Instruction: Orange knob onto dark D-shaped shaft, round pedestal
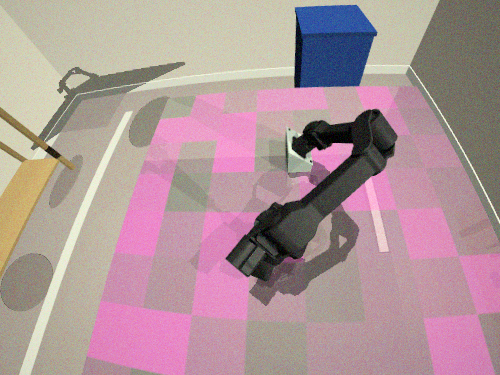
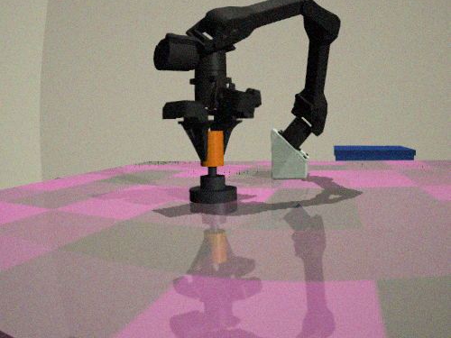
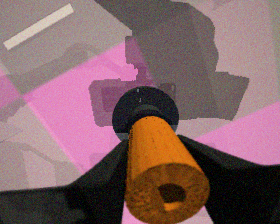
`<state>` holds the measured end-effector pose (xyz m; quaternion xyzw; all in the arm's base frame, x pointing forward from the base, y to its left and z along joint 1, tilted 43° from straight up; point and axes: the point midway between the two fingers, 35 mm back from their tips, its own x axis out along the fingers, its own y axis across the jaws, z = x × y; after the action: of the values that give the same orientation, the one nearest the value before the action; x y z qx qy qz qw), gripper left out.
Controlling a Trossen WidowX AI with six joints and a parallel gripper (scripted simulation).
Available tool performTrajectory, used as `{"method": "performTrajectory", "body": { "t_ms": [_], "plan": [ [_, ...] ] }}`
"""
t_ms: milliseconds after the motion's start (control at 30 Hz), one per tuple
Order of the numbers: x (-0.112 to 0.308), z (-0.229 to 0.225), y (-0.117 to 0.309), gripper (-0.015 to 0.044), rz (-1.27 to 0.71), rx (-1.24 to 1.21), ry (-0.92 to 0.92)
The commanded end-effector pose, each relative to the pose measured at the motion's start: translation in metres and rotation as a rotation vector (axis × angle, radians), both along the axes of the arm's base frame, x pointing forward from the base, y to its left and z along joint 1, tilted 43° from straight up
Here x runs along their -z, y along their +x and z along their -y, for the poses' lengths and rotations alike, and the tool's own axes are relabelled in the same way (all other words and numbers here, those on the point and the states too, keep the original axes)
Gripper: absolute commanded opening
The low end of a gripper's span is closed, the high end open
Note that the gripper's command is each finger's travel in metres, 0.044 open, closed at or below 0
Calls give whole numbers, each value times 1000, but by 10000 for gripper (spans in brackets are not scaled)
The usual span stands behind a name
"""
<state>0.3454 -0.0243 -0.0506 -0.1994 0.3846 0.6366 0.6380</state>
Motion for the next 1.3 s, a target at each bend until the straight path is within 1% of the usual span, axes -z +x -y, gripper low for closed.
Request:
{"method": "performTrajectory", "body": {
  "t_ms": [0,367,600,1267],
  "plan": [
    [1,-1,-1,0,0,-1,3],
    [-3,3,-1,0,6,-8,3],
    [-1,3,2,0,138,-157,25],
    [0,0,-1,0,138,-157,25]
  ]
}}
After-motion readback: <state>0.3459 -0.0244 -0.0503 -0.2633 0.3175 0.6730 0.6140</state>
